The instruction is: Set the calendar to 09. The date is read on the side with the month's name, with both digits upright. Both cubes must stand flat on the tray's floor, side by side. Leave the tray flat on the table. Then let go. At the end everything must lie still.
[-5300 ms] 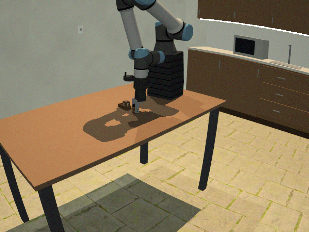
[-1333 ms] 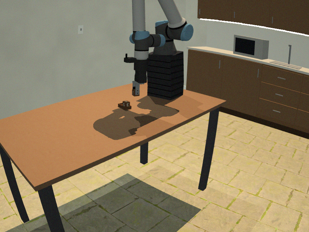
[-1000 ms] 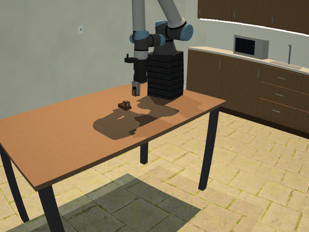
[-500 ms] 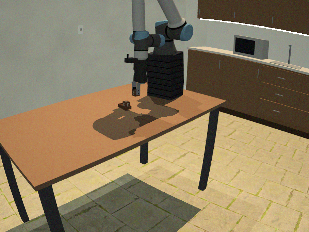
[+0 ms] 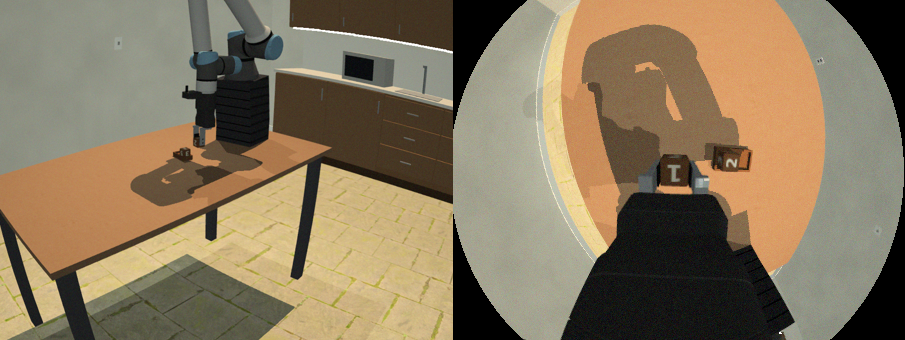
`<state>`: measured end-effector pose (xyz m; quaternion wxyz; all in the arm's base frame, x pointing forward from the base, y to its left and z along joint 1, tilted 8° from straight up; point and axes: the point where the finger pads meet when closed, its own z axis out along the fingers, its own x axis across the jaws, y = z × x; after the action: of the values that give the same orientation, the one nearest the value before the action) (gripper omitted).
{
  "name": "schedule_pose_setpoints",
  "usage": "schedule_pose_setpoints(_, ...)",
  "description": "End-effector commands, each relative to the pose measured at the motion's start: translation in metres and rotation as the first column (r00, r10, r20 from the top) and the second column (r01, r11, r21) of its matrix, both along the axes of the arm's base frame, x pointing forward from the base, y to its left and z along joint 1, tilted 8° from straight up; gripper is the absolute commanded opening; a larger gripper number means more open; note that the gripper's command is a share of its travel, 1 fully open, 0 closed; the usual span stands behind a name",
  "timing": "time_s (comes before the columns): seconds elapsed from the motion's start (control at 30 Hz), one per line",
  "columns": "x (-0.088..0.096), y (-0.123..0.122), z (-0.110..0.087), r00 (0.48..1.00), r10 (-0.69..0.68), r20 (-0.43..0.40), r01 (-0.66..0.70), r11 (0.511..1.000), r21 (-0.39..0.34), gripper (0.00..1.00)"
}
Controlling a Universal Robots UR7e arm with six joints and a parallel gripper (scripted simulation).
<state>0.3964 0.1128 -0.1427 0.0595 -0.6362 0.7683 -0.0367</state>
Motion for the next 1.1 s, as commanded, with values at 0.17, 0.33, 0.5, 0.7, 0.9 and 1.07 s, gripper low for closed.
schedule_pose_setpoints(0.17, 0.004, 0.000, -0.028, 1.000, 0.000, 0.000, 0.000, 1.000, 0.000, 0.60)
schedule_pose_setpoints(0.33, 0.006, 0.000, -0.042, 1.000, 0.000, 0.000, 0.000, 1.000, 0.000, 0.60)
schedule_pose_setpoints(0.5, 0.008, 0.000, -0.057, 1.000, 0.000, 0.000, 0.000, 1.000, 0.000, 0.60)
schedule_pose_setpoints(0.7, 0.010, 0.000, -0.068, 1.000, 0.000, 0.000, 0.000, 1.000, 0.000, 0.60)
schedule_pose_setpoints(0.9, 0.010, 0.001, -0.070, 1.000, 0.000, 0.000, 0.000, 1.000, 0.000, 0.60)
schedule_pose_setpoints(1.07, 0.010, 0.001, -0.071, 1.000, 0.000, 0.000, 0.000, 1.000, 0.000, 0.60)
